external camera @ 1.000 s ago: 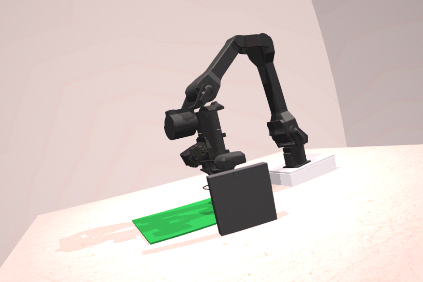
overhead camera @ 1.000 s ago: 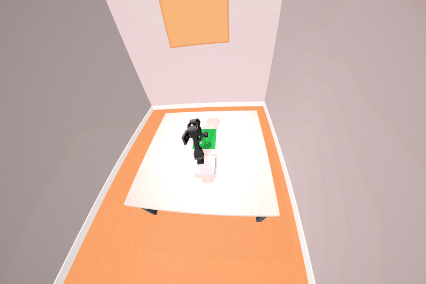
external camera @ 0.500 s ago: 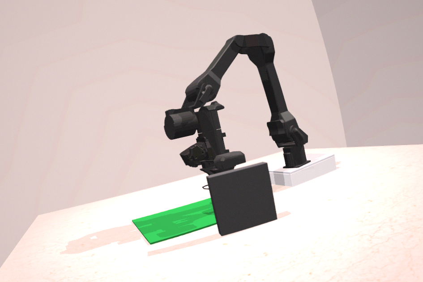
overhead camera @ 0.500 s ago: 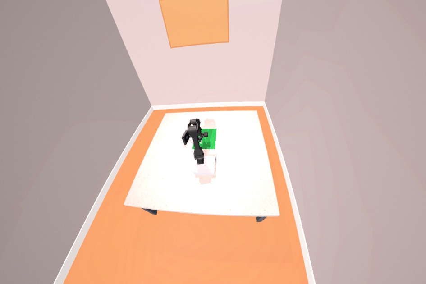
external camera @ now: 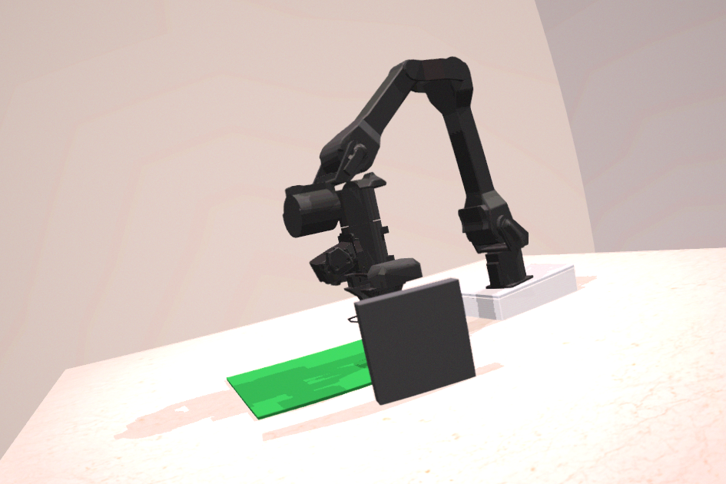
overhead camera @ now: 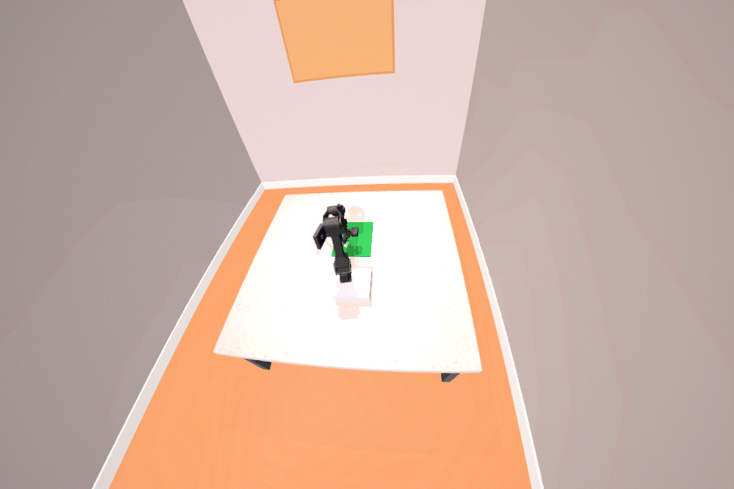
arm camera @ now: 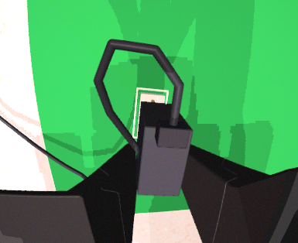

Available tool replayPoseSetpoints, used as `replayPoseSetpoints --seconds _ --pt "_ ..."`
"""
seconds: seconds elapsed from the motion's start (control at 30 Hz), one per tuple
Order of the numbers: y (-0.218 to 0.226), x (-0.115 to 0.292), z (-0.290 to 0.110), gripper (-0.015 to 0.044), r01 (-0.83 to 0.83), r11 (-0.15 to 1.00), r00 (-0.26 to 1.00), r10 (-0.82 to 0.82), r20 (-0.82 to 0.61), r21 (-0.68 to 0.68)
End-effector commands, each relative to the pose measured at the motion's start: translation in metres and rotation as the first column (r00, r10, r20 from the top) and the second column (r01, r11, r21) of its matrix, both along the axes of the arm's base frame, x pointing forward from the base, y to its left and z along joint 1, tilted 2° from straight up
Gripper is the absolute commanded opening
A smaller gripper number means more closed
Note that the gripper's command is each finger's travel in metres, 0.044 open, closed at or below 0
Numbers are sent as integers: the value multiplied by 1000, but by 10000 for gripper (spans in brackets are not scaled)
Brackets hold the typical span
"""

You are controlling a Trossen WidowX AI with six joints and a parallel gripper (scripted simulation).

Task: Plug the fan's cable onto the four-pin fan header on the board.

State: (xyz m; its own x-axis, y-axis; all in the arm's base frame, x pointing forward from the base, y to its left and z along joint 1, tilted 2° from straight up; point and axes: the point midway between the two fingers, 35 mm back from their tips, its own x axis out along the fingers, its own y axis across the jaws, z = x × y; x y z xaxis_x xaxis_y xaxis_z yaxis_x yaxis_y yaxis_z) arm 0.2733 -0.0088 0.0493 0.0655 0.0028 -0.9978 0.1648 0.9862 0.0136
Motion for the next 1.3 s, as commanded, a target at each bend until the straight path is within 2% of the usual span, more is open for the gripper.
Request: replayPoseSetpoints --seconds 0.0,1.27 --pt "-1 -3 -2 0 7 1000 1000 -7 -7 -4" --pt "-1 2 -5 0 19 1000 1000 -19 -6 -3"
